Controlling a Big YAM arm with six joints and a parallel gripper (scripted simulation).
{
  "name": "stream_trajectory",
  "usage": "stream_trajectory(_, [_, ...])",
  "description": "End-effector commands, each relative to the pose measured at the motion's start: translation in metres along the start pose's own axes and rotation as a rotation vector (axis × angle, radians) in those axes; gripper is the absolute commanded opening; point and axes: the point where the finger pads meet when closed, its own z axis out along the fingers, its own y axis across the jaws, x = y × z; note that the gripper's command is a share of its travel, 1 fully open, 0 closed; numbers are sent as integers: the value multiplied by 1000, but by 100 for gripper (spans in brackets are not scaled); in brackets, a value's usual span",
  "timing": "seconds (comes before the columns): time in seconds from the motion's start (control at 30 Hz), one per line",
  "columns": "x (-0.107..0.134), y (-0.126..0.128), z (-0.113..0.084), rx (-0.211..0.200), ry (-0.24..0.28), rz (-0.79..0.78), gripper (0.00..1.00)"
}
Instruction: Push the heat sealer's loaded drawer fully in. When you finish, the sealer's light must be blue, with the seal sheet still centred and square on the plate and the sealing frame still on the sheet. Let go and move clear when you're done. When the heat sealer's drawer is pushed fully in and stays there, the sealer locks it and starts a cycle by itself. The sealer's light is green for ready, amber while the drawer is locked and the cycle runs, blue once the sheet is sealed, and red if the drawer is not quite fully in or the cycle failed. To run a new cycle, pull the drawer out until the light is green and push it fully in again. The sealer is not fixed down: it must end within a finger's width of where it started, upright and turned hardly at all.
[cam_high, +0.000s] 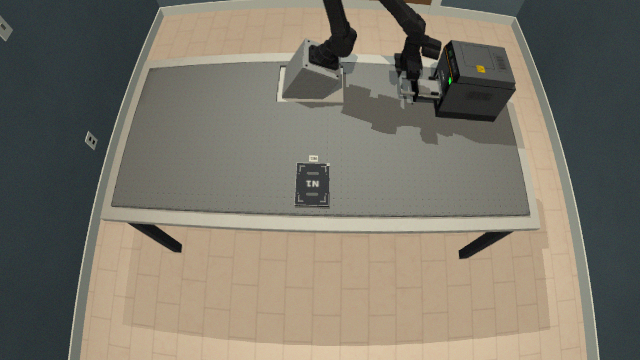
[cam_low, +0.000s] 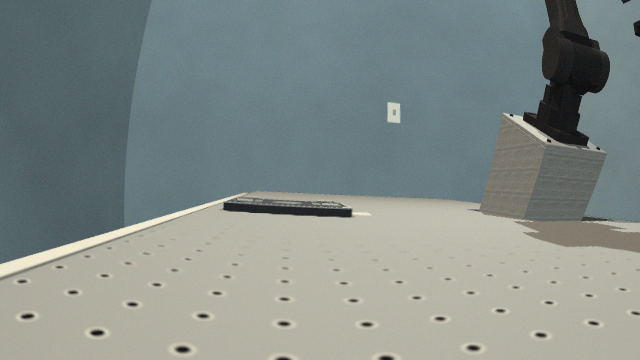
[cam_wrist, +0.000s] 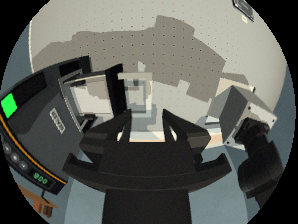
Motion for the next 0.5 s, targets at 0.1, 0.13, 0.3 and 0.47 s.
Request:
stream_trajectory(0.1, [-4, -2, -6, -49, -7, -135, 30])
stream_trajectory(0.13, [-4, -2, -6, -56, -8, -168, 30])
stream_trajectory(0.3, [-4, -3, -7, -89, -13, -329, 30])
stream_trajectory(0.47, [-4, -5, -8, -106, -19, -411, 30])
